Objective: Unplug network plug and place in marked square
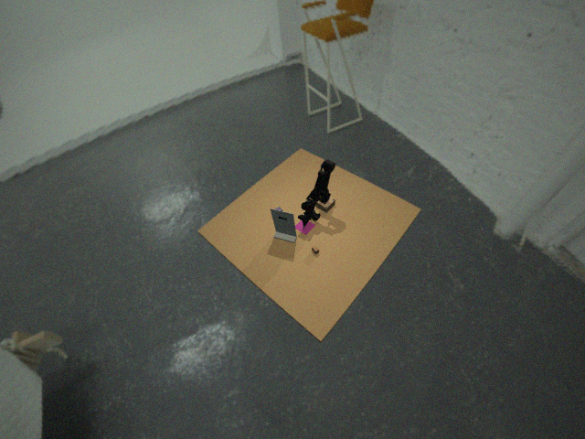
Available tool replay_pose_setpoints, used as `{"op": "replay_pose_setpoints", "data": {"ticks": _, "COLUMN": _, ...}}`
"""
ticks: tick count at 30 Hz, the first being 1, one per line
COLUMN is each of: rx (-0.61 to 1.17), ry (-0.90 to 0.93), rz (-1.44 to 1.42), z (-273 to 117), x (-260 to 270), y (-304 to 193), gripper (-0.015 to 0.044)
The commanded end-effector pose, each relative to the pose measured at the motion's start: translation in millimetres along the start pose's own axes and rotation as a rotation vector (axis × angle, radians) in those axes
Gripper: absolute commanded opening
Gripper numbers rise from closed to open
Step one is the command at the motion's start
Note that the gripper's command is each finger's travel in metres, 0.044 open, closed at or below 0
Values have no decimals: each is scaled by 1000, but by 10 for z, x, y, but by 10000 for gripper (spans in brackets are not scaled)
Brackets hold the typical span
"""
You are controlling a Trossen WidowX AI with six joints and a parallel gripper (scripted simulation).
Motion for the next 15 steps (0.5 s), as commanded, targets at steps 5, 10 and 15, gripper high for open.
{"op": "replay_pose_setpoints", "data": {"ticks": 5, "rx": 0, "ry": 0, "rz": 0, "z": 7, "x": 1, "y": 3, "gripper": 0}}
{"op": "replay_pose_setpoints", "data": {"ticks": 10, "rx": 0, "ry": 0, "rz": 0, "z": 7, "x": 1, "y": 3, "gripper": 53}}
{"op": "replay_pose_setpoints", "data": {"ticks": 15, "rx": 0, "ry": 0, "rz": 0, "z": 7, "x": 1, "y": 3, "gripper": 156}}
Point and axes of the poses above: the point midway between the two fingers, 35 mm back from their tips, its own z axis out along the fingers, its own x axis across the jaws, y = z × x, the point moved 7 cm from there along -z, back along the fingers, and after that the axes turned 14 degrees about z, right-handed, at the moved point
